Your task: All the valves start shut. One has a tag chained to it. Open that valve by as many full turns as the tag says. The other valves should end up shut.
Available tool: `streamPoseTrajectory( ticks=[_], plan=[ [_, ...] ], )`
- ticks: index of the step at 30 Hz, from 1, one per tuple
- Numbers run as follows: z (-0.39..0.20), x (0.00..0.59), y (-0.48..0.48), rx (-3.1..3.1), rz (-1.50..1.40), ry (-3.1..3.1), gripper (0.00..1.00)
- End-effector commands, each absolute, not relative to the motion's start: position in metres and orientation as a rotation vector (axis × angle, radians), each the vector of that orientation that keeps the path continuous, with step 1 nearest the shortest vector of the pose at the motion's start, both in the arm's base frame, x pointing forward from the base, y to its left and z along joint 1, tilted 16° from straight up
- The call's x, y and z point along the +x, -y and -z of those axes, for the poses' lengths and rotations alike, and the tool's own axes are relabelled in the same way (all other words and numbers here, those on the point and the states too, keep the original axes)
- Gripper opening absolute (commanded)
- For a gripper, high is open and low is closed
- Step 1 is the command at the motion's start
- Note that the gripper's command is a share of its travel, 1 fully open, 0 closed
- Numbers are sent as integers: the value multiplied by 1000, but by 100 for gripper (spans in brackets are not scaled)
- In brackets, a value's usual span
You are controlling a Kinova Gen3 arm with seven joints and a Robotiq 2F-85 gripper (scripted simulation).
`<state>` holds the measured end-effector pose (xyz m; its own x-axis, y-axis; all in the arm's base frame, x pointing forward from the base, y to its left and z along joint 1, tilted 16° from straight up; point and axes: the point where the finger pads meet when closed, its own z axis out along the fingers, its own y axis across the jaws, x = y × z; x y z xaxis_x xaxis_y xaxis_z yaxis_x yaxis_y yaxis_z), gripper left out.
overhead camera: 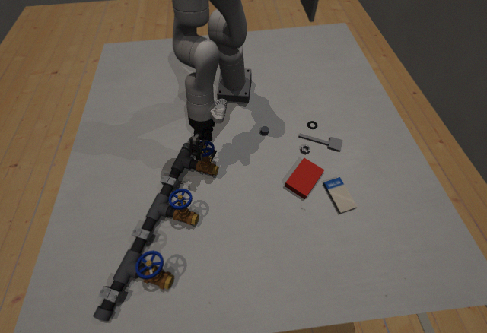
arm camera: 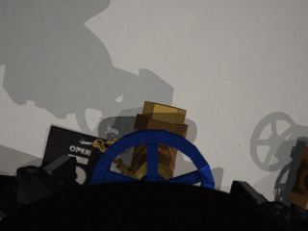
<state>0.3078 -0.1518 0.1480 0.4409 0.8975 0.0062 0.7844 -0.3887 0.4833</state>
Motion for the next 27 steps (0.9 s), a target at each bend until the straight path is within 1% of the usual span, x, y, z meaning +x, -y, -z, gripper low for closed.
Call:
streamPoseTrajectory(
  ticks=[1, 27],
  plan=[
    [-148, 308, 152, 2350, -426, -1325, 100],
    [-148, 308, 152, 2518, -496, -1046, 100]
  ],
)
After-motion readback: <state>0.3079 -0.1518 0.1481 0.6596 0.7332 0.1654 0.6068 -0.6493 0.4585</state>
